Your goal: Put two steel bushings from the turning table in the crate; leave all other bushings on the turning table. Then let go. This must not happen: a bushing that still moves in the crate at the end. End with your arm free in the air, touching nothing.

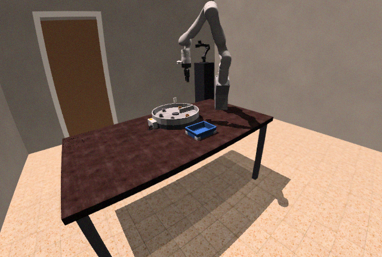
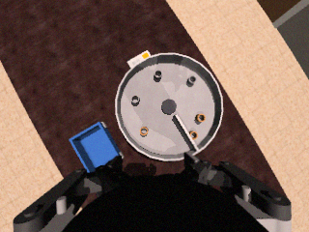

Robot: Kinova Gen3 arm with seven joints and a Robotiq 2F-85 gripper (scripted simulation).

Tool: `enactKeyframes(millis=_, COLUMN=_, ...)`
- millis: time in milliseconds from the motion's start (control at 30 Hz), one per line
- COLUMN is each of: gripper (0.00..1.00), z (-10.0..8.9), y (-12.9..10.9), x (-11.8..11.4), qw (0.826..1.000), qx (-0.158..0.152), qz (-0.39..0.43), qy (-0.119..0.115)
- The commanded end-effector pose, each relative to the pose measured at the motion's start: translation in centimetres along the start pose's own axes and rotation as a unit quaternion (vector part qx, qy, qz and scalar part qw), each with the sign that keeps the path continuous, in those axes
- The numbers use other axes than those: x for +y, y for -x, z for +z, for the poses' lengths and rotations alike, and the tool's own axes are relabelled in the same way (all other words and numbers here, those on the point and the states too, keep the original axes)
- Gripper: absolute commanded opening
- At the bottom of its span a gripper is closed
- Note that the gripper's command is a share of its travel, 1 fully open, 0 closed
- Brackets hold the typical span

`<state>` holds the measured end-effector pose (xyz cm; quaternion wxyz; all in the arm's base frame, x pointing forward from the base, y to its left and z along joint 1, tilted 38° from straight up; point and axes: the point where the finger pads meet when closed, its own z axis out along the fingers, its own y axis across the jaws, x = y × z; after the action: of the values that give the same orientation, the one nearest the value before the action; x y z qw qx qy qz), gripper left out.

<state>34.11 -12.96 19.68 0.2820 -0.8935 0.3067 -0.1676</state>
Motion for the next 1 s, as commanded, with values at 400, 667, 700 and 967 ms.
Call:
enactKeyframes(millis=400, gripper=1.00, z=2.1, y=1.2, x=4.7, qw=1.000, qx=0.001, qz=0.000, qy=0.000)
enactKeyframes(millis=667, gripper=1.00, z=2.8, y=1.5, x=6.1, qw=1.000, qx=0.000, qz=-0.004, qy=-0.002)
enactKeyframes(millis=700, gripper=1.00, z=3.2, y=1.8, x=7.1, qw=1.000, qx=0.000, qz=-0.005, qy=-0.002)
enactKeyframes(millis=967, gripper=1.00, z=4.1, y=2.2, x=8.9, qw=1.000, qx=0.000, qz=-0.005, qy=-0.002)
